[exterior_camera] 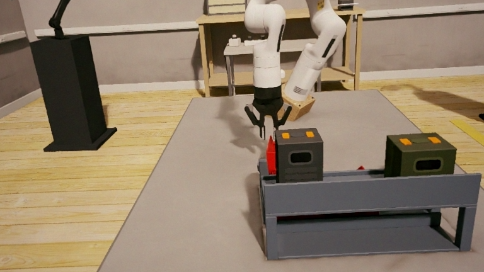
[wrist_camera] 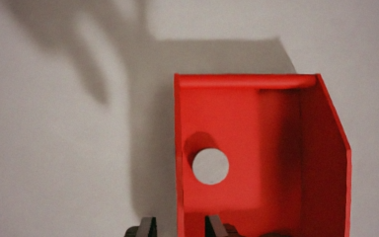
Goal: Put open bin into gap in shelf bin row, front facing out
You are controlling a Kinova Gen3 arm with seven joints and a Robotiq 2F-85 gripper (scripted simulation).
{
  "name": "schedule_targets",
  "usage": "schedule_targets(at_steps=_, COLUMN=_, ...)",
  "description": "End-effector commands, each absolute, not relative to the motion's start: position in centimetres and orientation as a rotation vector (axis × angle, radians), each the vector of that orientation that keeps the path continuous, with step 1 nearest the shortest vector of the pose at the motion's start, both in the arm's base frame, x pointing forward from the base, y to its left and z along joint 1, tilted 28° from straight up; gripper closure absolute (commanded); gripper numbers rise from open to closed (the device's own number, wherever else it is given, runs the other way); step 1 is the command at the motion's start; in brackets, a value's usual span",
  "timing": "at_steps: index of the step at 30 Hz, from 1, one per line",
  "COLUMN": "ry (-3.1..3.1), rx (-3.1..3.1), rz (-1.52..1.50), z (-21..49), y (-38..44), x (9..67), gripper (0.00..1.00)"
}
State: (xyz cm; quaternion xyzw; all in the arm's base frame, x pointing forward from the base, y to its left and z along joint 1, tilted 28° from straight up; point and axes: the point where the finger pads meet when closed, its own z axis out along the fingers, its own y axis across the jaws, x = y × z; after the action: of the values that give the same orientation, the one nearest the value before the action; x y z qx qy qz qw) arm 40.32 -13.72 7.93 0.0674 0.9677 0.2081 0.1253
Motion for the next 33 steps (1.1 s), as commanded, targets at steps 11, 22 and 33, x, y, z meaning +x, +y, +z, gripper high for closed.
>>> schedule_targets(at_steps=11, ry=2.819, rx=0.196, rz=0.605, z=7.1, y=-13.4, x=40.6, gripper=0.65)
schedule_targets(at_steps=22, ry=2.819, rx=0.197, rz=0.605, z=6.8, y=-13.3, x=40.7, gripper=0.65)
schedule_targets(at_steps=33, ry=2.819, rx=0.196, rz=0.605, z=5.8, y=-12.8, x=41.0, gripper=0.65)
